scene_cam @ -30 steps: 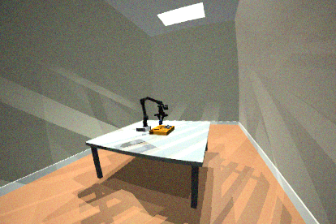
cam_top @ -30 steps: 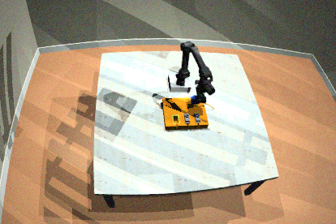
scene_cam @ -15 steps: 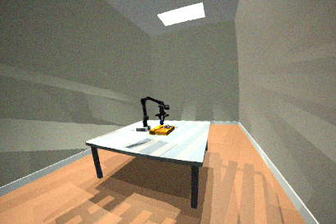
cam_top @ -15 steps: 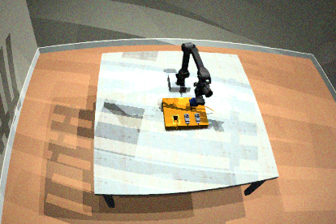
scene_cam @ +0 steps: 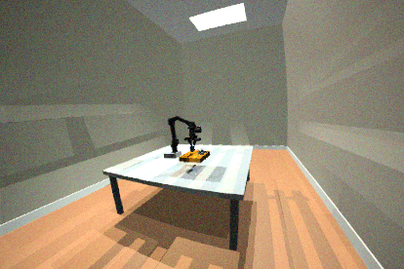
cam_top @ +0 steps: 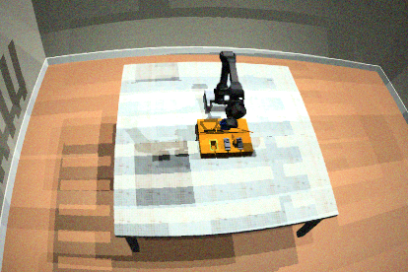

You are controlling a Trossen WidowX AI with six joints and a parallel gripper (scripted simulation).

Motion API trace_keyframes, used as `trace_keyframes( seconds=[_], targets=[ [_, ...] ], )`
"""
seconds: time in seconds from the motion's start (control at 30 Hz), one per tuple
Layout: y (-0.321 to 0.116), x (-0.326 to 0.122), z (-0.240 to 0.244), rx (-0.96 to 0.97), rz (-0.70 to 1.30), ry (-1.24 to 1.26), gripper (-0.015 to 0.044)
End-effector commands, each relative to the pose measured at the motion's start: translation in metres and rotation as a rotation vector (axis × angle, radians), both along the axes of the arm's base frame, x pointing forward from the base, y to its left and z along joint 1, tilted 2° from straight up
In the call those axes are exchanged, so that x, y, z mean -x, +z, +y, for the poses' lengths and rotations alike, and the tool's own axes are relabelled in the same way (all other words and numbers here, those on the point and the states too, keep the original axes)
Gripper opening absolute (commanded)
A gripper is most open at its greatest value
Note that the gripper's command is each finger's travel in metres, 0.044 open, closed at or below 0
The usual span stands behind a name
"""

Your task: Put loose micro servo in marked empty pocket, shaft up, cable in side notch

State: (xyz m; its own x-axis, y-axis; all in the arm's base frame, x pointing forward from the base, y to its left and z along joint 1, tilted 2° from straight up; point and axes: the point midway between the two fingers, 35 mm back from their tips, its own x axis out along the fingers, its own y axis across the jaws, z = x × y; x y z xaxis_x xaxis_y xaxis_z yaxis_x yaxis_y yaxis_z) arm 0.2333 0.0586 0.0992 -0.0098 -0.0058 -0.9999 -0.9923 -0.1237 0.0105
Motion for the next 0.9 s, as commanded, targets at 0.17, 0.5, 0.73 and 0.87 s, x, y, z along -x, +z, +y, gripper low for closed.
trace_keyframes(
  seconds=[0.17,0.5,0.73,0.87],
  targets=[
    [0.001,-0.007,-0.039,0.008,-0.005,0.003,0.0],
    [0.002,-0.015,-0.081,0.012,-0.006,0.003,0.0],
    [0.002,-0.016,-0.087,0.012,-0.006,-0.014,0.0],
    [0.002,-0.016,-0.087,0.013,-0.007,-0.114,0.0]
  ],
)
